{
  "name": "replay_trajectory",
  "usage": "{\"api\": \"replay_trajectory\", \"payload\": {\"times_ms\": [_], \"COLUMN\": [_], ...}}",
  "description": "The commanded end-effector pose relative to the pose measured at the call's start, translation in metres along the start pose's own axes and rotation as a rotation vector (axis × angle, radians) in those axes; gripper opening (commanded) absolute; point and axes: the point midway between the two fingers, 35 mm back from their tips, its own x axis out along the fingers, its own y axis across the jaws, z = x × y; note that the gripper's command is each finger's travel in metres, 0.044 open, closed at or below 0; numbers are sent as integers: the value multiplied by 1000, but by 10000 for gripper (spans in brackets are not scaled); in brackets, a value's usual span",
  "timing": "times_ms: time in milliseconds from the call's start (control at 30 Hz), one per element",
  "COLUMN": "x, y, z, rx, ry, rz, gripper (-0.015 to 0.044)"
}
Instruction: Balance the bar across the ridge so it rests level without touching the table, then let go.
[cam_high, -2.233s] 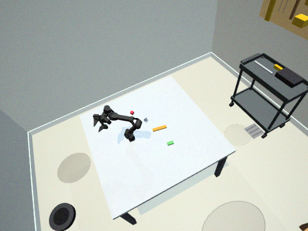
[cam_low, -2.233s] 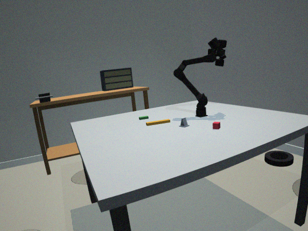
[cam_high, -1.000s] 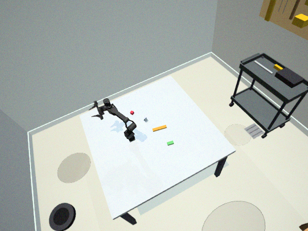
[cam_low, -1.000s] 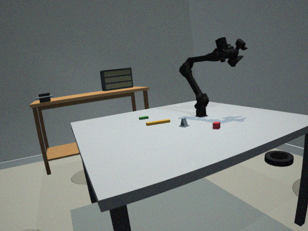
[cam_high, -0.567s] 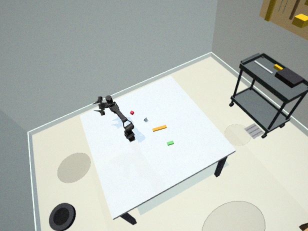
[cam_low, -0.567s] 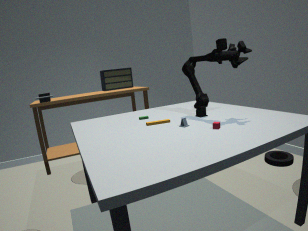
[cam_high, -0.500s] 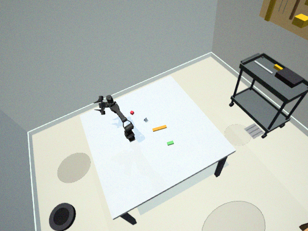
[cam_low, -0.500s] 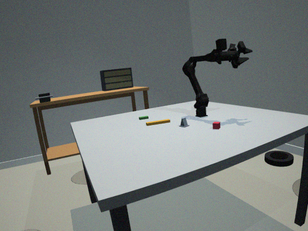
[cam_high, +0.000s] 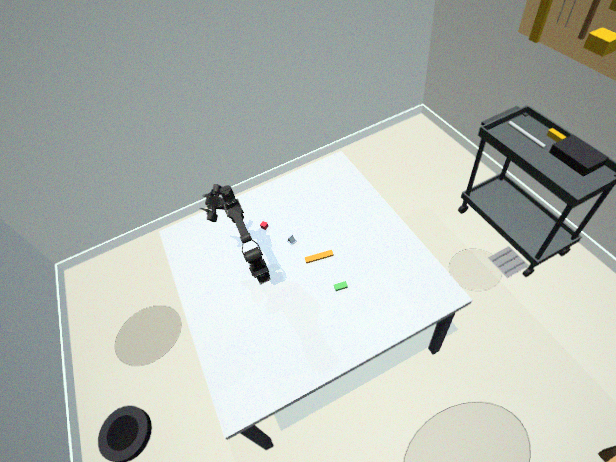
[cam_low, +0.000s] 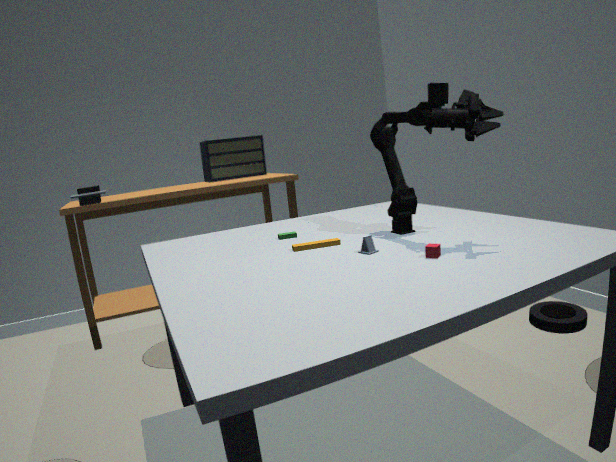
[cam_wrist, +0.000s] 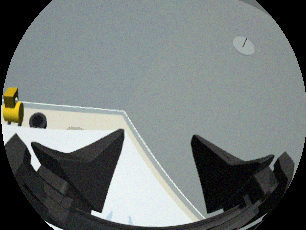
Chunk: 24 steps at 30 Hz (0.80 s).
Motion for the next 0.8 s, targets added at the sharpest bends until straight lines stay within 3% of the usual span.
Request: {"api": "replay_trajectory", "payload": {"times_ms": [0, 767], "x": [-7, -93], "y": [-17, -88], "z": [-21, -129], "rx": [73, 440], "ry": [73, 405], "rz": [-64, -449], "gripper": [315, 315]}}
